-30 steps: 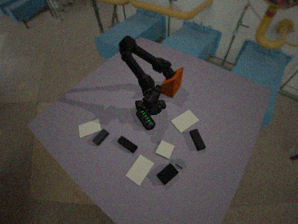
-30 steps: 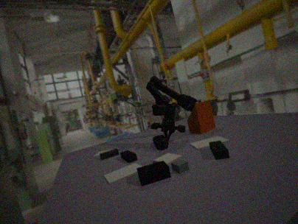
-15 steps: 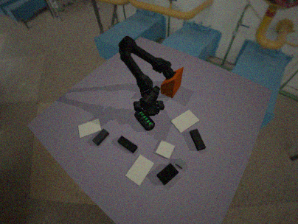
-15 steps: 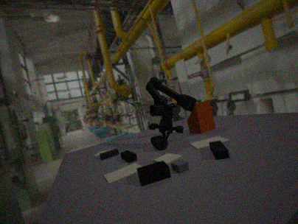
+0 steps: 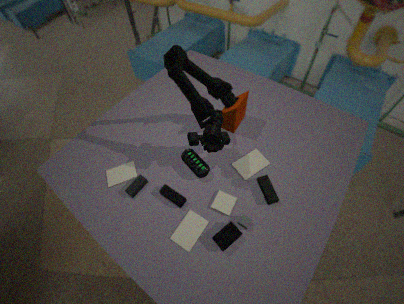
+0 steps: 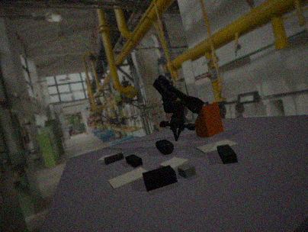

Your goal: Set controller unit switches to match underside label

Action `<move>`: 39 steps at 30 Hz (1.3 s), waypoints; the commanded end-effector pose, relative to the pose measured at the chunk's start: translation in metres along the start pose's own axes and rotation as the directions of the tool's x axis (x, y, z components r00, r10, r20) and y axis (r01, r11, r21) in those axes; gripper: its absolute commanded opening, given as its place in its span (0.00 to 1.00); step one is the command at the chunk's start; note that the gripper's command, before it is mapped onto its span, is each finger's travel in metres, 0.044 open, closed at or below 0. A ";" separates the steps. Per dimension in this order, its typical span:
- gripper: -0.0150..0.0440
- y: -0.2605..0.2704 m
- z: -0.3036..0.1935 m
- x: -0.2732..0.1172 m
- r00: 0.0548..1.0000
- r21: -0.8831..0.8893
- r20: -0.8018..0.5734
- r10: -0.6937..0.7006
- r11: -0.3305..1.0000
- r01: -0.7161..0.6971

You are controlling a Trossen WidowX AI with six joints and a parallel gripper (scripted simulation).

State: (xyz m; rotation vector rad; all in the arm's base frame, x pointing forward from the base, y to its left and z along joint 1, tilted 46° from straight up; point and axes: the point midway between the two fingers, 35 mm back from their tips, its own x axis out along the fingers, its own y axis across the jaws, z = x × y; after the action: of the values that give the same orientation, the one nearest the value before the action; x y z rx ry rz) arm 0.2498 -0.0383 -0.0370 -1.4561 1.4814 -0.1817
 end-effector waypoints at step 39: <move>0.25 -0.105 0.128 0.001 0.844 -0.412 -0.127 0.521 0.746 -0.522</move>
State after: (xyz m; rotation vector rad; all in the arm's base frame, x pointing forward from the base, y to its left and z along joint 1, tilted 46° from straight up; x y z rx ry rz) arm 0.4024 0.0038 -0.0276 -1.3194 1.9448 0.4572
